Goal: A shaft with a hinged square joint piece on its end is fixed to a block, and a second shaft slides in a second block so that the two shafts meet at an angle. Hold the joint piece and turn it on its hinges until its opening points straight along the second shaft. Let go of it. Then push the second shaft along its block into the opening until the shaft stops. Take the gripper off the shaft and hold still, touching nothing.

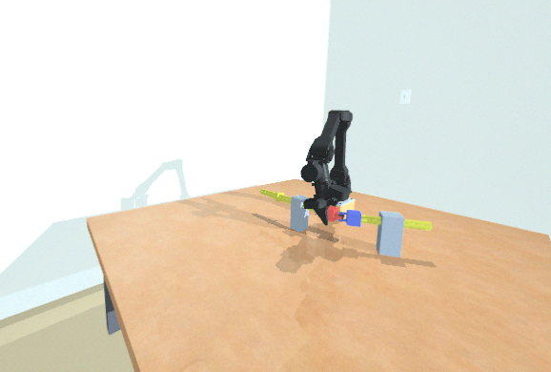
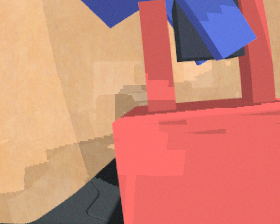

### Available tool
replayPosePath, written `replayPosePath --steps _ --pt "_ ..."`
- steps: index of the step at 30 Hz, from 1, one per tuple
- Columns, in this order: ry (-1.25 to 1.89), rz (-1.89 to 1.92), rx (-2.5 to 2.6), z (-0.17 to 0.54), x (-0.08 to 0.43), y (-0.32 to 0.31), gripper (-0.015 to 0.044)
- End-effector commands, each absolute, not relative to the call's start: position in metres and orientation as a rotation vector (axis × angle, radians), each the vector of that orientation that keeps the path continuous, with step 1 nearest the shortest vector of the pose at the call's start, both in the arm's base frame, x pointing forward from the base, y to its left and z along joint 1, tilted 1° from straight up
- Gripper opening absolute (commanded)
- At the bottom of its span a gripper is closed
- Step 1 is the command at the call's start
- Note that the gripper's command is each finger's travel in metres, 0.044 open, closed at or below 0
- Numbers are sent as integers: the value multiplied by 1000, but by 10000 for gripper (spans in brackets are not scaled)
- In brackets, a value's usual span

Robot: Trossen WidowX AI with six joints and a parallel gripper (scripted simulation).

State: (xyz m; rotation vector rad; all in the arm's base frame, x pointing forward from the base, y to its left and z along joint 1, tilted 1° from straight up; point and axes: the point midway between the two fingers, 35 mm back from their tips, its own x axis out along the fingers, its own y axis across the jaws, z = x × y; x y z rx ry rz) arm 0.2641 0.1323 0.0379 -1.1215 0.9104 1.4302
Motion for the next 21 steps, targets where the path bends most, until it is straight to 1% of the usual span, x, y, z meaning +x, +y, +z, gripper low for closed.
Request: replayPosePath --steps 1,10,15,16,18,21 --pt "910 1430 -1122 38 264 132 0" --pt "910 1430 -1122 38 264 132 0" --pt "910 1430 -1122 38 264 132 131" --pt "910 1430 -1122 38 264 132 147" --pt "910 1430 -1122 38 264 132 147" --pt "910 1430 -1122 38 264 132 226"
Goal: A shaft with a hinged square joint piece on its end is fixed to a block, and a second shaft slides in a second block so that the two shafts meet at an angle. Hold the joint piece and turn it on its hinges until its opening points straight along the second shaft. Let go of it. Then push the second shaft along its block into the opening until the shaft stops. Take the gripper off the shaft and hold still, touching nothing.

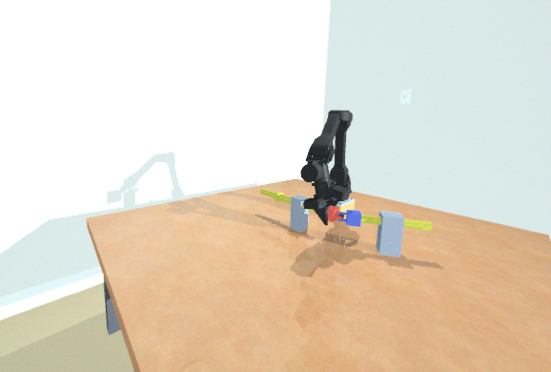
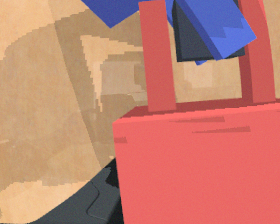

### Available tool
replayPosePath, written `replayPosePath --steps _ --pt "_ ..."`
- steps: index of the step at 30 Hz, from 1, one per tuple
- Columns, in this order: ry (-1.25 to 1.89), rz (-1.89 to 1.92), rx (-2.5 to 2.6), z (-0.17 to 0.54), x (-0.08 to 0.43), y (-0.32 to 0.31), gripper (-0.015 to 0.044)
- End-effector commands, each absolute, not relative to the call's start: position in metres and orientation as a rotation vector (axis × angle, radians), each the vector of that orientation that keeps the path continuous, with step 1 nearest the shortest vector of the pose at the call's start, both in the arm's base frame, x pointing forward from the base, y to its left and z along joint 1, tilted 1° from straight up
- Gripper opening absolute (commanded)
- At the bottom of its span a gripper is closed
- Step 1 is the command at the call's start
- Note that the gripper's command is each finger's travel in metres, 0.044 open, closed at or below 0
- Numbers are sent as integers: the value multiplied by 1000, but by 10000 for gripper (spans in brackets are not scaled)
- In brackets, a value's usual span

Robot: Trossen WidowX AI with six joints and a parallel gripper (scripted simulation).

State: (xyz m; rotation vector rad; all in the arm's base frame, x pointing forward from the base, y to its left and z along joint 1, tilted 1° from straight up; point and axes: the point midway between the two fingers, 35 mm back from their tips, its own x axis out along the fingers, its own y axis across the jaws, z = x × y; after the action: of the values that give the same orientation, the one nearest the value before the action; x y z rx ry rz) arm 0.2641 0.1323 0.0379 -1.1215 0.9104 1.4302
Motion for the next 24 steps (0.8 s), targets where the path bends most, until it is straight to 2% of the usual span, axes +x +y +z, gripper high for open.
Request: replayPosePath --steps 1,8,24 --pt "910 1430 -1122 38 264 132 252" --pt "910 1430 -1122 38 264 132 436" --pt "980 1402 -1180 40 263 133 440"
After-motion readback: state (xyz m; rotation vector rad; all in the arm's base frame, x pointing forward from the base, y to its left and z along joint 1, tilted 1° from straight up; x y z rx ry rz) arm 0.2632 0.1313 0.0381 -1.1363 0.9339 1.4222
